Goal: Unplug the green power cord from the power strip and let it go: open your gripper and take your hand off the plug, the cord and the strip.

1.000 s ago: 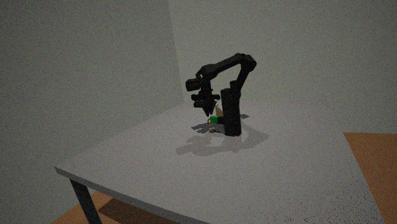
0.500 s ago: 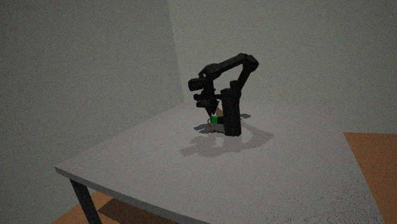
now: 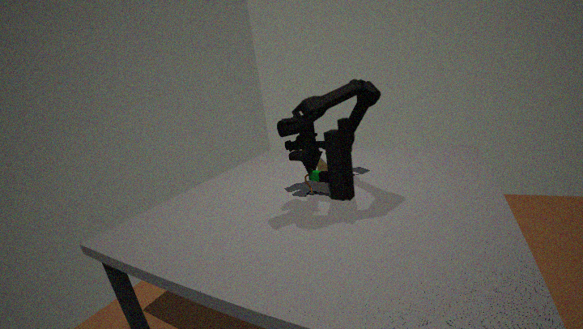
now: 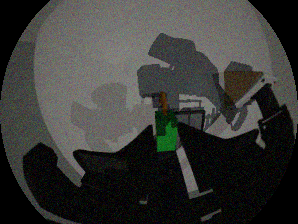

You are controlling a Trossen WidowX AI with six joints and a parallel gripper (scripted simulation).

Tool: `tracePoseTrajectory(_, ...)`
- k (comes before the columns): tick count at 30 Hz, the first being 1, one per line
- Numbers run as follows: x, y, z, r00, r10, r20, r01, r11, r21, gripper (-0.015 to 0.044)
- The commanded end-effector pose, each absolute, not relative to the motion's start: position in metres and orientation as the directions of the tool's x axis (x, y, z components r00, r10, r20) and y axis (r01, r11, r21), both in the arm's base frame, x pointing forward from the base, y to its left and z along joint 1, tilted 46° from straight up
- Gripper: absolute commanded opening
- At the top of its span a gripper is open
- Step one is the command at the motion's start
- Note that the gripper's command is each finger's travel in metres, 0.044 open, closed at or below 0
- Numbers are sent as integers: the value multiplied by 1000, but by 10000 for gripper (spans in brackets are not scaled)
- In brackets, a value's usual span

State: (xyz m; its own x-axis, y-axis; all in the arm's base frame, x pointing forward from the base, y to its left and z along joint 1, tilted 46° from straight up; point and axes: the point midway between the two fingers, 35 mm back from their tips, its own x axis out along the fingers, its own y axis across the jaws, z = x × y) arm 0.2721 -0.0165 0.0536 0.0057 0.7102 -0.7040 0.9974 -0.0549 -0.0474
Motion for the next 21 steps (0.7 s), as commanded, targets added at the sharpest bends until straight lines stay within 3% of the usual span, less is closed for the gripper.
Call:
tracePoseTrajectory(1,272,-17,54,6,710,-704,997,-55,-47,81)
tracePoseTrajectory(11,272,-17,54,6,710,-704,997,-55,-47,0)
tracePoseTrajectory(21,273,-27,44,6,709,-705,997,-57,-48,0)
